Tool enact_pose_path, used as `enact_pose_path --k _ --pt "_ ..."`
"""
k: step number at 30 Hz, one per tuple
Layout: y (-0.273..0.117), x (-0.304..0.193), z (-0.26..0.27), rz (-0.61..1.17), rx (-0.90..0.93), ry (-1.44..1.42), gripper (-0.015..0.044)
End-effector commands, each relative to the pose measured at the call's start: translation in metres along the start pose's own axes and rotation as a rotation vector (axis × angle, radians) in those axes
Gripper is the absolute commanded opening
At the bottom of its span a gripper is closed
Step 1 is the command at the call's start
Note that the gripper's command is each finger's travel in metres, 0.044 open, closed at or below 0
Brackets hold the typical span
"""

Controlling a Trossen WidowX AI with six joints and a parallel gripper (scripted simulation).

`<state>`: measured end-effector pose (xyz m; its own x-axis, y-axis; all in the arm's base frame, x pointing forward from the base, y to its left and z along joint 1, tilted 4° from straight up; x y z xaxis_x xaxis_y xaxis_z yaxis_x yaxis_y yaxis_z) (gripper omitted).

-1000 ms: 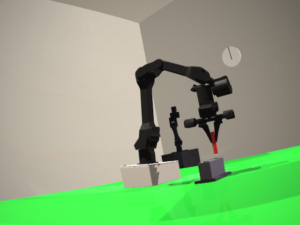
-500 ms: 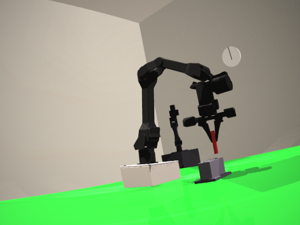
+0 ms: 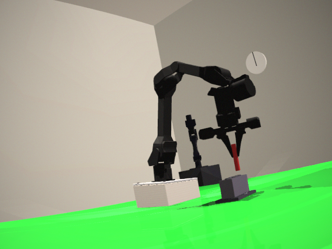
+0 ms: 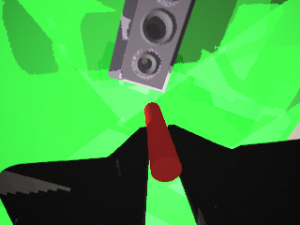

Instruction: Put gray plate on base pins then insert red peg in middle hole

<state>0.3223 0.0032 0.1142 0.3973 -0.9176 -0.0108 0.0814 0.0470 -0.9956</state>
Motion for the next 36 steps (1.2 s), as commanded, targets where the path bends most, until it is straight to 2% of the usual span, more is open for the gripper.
enact_pose_path --k 1,18,36 --pt "-0.001 0.011 0.001 0.002 0.005 -0.003 0.0" --pt "-0.001 0.062 -0.006 -0.008 0.009 -0.007 0.0" --pt "-0.001 0.064 -0.006 -0.008 0.009 -0.007 0.0"
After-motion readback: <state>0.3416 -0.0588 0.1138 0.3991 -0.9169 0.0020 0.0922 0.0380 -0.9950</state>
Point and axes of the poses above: the point midway between the two fingers, 35 mm back from their tips, its own y axis out along the fingers, its own z axis across the jaws, x = y × z, the point moved 2 cm from there along -y, back along the fingers, and after that the axes turned 4 degrees about y, right-handed, at the moved point
